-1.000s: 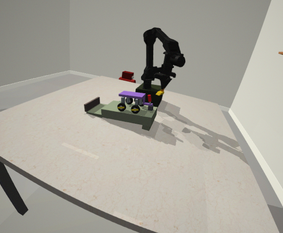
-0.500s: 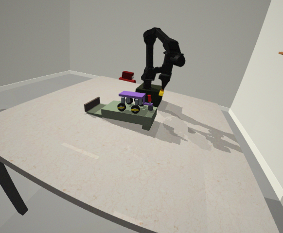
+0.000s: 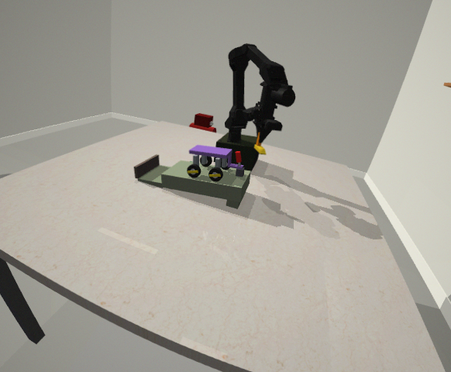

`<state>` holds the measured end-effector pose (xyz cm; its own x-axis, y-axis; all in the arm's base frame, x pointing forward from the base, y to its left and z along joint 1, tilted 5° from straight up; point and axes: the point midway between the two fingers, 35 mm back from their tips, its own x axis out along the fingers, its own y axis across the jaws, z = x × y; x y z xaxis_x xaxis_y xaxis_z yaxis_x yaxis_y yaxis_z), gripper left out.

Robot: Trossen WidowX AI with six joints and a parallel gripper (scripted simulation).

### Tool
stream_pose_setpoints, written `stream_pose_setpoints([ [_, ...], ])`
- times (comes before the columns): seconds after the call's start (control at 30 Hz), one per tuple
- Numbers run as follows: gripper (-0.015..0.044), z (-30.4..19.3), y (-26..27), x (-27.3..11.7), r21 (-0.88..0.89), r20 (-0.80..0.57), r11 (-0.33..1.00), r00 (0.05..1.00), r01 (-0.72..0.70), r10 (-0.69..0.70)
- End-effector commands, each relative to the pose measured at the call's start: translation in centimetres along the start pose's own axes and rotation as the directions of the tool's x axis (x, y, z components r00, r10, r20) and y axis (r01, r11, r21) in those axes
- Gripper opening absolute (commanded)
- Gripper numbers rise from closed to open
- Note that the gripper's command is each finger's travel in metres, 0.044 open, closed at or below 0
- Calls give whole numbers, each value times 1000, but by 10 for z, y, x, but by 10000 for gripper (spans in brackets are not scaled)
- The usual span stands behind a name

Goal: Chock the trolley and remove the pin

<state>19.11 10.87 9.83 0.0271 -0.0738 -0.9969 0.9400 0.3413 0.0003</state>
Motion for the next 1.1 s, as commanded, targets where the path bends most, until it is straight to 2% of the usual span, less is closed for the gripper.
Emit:
stream_pose_setpoints([
  [0.0,0,0,0,0,-109,-2,994,1000,1,-1],
  [0.33,0,0,0,0,-442,-1,897,1000,1,-2],
  [0.7,0,0,0,0,-745,-1,667,1000,2,-3],
  [0.9,0,0,0,0,-855,0,518,1000,2,-4],
  [1.07,0,0,0,0,-858,0,513,1000,2,-4],
])
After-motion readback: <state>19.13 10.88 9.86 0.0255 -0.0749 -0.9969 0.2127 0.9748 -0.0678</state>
